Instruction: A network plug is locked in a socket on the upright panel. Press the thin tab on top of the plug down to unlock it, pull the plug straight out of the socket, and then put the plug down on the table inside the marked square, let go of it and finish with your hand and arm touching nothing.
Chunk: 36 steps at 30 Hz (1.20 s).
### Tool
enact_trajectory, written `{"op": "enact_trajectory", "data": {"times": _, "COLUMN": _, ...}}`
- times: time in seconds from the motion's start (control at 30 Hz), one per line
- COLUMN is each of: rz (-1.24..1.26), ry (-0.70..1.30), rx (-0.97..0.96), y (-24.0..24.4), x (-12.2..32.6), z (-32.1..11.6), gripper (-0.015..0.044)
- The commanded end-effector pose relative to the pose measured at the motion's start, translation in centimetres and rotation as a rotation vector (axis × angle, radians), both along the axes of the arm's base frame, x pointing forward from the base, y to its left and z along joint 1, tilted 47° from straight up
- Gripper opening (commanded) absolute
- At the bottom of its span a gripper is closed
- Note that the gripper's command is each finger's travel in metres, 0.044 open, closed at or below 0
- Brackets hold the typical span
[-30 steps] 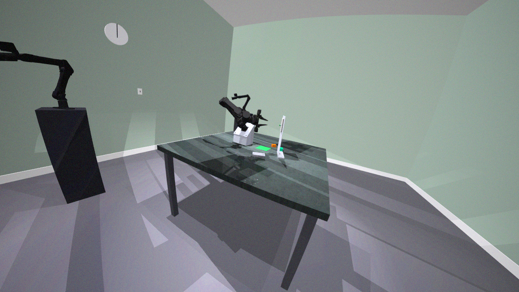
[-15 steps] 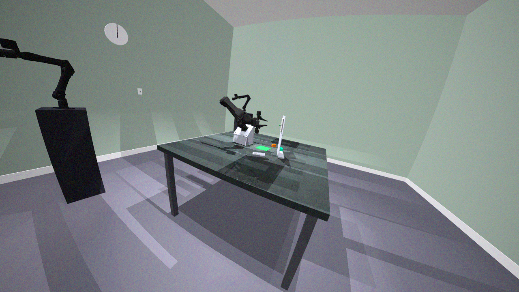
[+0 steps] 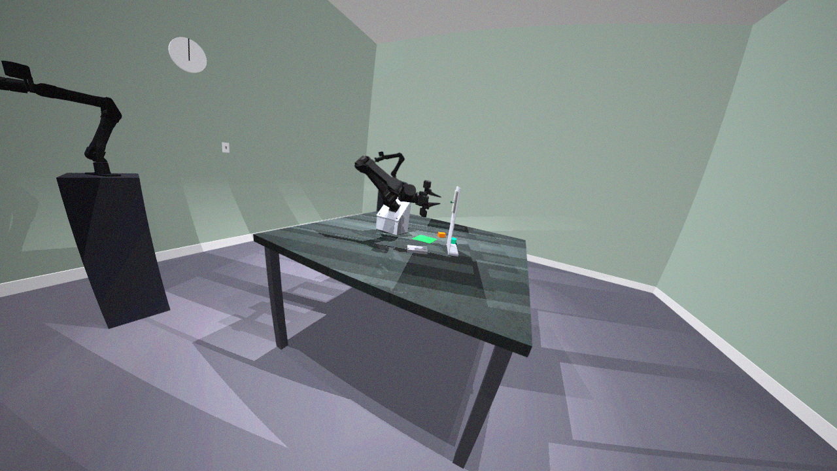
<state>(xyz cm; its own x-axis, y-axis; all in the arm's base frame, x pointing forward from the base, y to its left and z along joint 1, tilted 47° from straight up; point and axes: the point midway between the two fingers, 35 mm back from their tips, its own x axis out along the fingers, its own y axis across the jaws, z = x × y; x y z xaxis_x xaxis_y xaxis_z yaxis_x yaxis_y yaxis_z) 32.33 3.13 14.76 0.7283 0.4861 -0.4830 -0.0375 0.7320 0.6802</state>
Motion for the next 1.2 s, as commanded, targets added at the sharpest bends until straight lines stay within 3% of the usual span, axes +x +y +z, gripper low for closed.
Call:
{"op": "enact_trajectory", "data": {"times": 0.0, "rz": -0.003, "ry": 0.001, "rx": 0.002, "y": 0.2, "x": 0.6, "z": -0.2, "gripper": 0.0156}}
{"op": "enact_trajectory", "data": {"times": 1.17, "rz": -0.003, "ry": -0.001, "rx": 0.003, "y": 1.8, "x": 4.9, "z": -1.7, "gripper": 0.0156}}
